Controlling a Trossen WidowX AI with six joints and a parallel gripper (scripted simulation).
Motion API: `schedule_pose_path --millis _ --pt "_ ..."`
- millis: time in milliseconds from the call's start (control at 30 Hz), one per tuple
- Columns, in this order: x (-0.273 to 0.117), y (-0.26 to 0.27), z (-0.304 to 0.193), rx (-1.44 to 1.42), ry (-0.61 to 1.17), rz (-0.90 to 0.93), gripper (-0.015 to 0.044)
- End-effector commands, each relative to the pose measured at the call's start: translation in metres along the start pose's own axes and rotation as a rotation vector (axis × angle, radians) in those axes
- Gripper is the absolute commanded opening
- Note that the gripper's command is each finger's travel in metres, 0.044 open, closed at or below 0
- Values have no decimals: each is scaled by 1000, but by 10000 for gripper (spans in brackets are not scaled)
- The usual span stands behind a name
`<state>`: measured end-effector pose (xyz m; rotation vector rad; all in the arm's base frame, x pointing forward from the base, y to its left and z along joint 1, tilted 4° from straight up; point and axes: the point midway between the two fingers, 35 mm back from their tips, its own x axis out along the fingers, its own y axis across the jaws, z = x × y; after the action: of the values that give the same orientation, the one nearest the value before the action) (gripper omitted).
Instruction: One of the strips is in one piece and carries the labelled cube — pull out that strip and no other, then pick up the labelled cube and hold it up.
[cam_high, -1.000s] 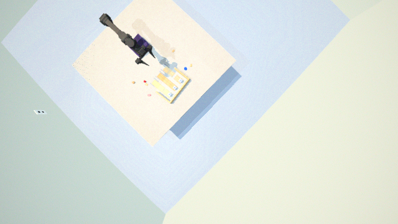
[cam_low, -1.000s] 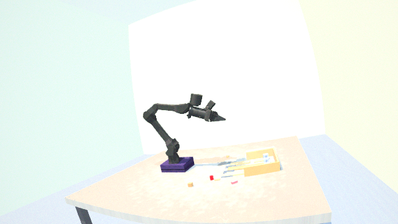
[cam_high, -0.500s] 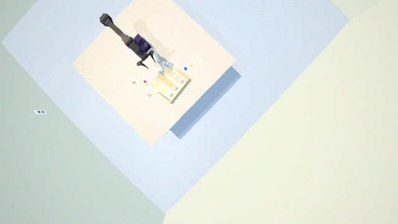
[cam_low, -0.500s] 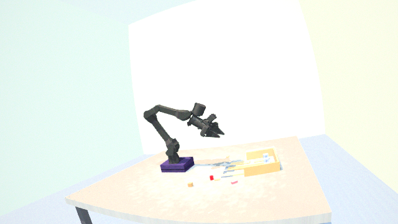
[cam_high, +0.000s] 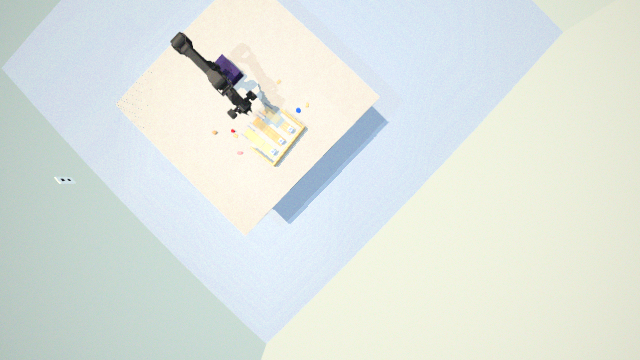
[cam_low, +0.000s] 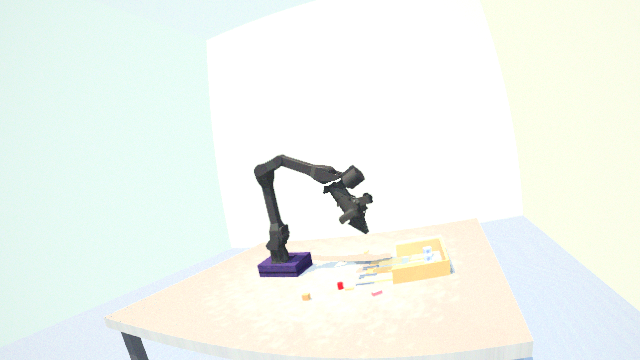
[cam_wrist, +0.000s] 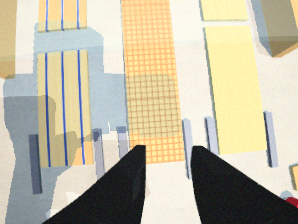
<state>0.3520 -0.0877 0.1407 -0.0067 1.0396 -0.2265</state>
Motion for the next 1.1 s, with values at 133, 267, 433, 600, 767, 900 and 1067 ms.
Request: schedule_pose_path --millis 133,267,433,600,767,900,1067 --pt "54 -1 -4 -62 371 54 0" --pt "70 -1 -10 -76 480 73 0" --pt "70 -1 -10 -76 480 73 0" --pt "76 -1 -13 -76 480 73 0" --pt "84 -1 -16 -76 480 73 0" --pt "90 -1 -19 -76 480 73 0" --pt "97 -1 -23 -76 480 72 0"
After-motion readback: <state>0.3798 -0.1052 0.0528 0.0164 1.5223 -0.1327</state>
